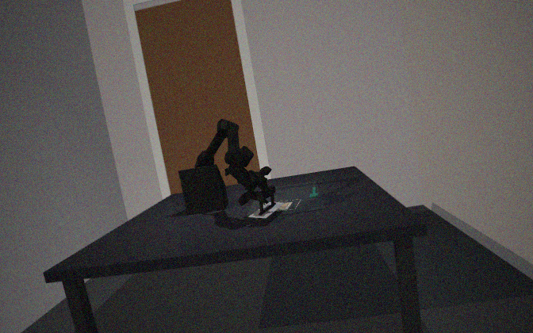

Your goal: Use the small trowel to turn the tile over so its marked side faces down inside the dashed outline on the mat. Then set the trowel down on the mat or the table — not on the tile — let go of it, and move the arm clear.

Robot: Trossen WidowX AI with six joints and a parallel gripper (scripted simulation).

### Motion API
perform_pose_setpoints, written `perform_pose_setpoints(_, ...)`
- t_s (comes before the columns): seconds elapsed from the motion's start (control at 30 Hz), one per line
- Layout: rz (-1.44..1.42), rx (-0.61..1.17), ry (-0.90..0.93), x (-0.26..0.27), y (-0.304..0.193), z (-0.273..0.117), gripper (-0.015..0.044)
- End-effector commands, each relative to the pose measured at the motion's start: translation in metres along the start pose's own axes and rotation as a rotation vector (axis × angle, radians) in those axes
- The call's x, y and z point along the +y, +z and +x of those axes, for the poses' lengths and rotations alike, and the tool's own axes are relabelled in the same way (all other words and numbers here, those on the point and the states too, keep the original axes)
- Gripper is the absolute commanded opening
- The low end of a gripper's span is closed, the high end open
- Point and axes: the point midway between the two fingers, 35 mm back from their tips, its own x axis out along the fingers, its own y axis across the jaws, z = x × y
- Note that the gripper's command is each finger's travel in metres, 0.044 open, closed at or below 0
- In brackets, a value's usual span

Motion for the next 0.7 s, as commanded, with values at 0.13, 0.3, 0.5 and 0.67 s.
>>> perform_pose_setpoints(0.13,-0.002,0.035,0.028,-0.027,0.039,0.003,0.0)
perform_pose_setpoints(0.3,0.012,0.059,0.054,-0.035,0.064,0.007,0.0)
perform_pose_setpoints(0.5,0.023,0.088,0.079,-0.042,0.097,0.011,0.0)
perform_pose_setpoints(0.67,0.023,0.112,0.093,-0.047,0.125,0.014,0.0)
